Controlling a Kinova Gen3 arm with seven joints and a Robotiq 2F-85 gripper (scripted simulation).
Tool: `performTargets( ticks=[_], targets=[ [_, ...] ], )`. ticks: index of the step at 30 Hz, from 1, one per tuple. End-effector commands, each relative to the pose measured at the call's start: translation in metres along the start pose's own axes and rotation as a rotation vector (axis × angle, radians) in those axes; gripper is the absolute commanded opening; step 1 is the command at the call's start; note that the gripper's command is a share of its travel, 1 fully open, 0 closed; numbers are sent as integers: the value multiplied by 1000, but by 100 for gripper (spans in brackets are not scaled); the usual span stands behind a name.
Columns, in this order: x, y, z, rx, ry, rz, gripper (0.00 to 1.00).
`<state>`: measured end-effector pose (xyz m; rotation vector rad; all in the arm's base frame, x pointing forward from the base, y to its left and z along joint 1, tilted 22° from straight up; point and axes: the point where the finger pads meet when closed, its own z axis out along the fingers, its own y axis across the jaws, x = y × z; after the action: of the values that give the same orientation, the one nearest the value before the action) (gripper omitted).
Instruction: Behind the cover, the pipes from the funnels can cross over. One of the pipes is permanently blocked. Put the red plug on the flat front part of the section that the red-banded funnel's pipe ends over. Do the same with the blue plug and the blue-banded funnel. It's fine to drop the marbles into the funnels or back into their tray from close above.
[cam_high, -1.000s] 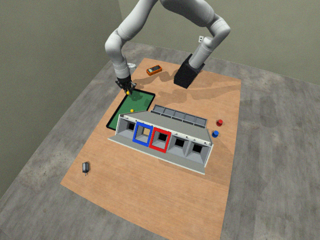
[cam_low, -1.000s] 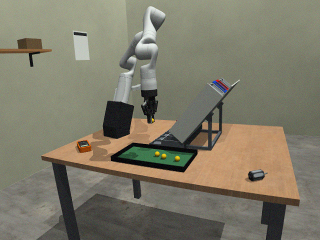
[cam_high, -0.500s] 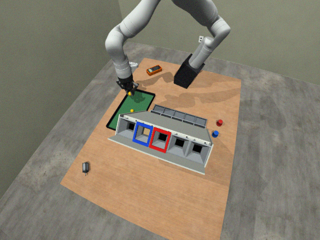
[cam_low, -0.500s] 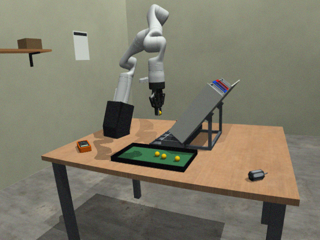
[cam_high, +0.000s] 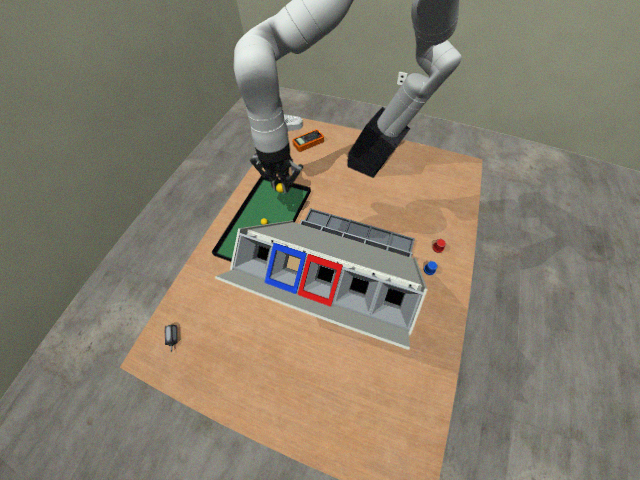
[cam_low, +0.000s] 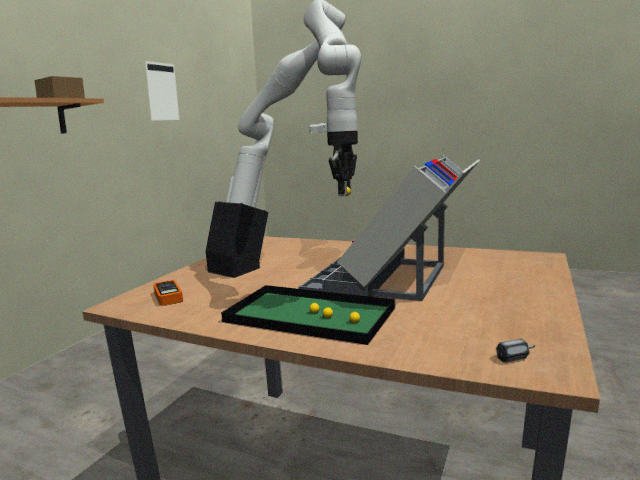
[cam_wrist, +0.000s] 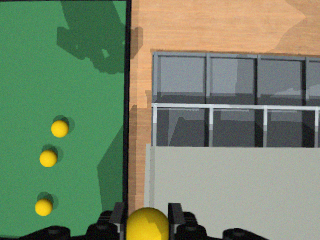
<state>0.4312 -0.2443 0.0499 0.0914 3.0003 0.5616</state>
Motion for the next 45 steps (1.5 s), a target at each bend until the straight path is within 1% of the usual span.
performTargets(
  ticks=[1,4,5,13,14,30,31,33,35,37,42,43,45],
  targets=[
    [-22,53,-41,-4,-1,2,0],
    [-35,85,-65,-4,-1,2,0],
    [-38,91,-70,-4,-1,2,0],
    [-38,91,-70,-4,-1,2,0],
    [-47,115,-88,0,0,3,0],
    [-47,115,-88,0,0,3,0],
    [-117,115,-88,0,0,4,0],
    [-119,115,-88,0,0,4,0],
    [-128,115,-87,0,0,4,0],
    [-143,115,-87,0,0,4,0],
    [-193,115,-88,0,0,4,0],
    [-197,114,-89,0,0,4,0],
    [-197,114,-89,0,0,4,0]
  ],
)
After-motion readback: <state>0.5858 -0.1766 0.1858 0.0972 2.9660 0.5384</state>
